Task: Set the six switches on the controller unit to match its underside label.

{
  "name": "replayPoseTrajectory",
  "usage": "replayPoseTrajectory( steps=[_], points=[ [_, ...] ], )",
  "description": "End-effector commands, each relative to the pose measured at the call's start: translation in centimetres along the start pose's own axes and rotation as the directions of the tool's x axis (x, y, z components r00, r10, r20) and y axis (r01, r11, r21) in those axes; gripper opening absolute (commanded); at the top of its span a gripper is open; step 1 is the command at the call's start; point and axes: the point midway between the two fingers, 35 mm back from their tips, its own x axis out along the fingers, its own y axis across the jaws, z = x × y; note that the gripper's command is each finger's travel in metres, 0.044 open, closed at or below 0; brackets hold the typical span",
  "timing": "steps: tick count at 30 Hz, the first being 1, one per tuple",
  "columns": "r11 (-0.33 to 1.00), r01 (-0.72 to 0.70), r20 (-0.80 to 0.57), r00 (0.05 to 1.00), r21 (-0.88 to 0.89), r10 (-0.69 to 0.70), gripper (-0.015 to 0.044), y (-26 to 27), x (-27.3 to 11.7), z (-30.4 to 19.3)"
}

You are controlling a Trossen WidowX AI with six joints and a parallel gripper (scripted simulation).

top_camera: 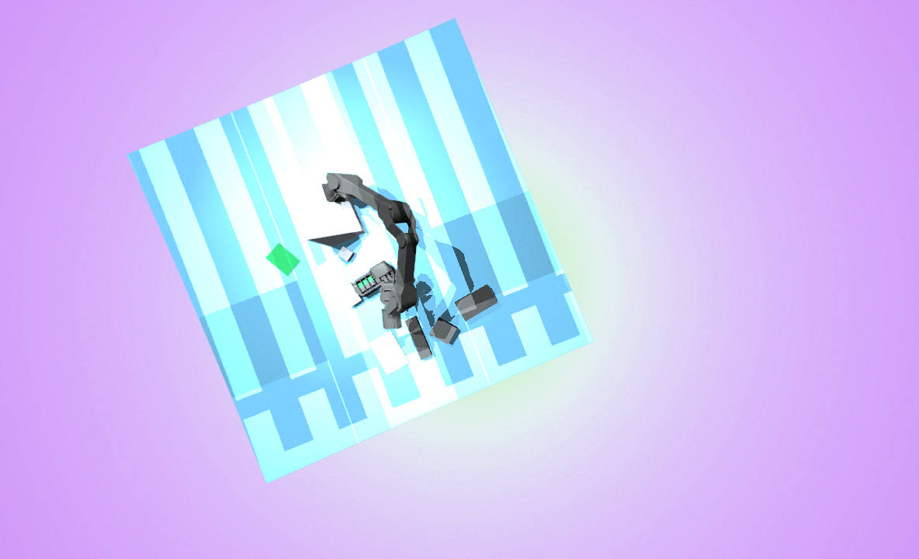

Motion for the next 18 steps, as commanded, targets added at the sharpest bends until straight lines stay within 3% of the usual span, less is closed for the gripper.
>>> replayPoseTrajectory(
  steps=[1, 18],
  points=[
    [1.000, -0.008, 0.003, 1.000, 0.004, 0.008, 0.0000, 0.6, 0.3, -0.1],
    [1.000, -0.009, 0.003, 1.000, 0.005, 0.009, 0.0000, 2.6, 0.9, -0.1]
  ],
)
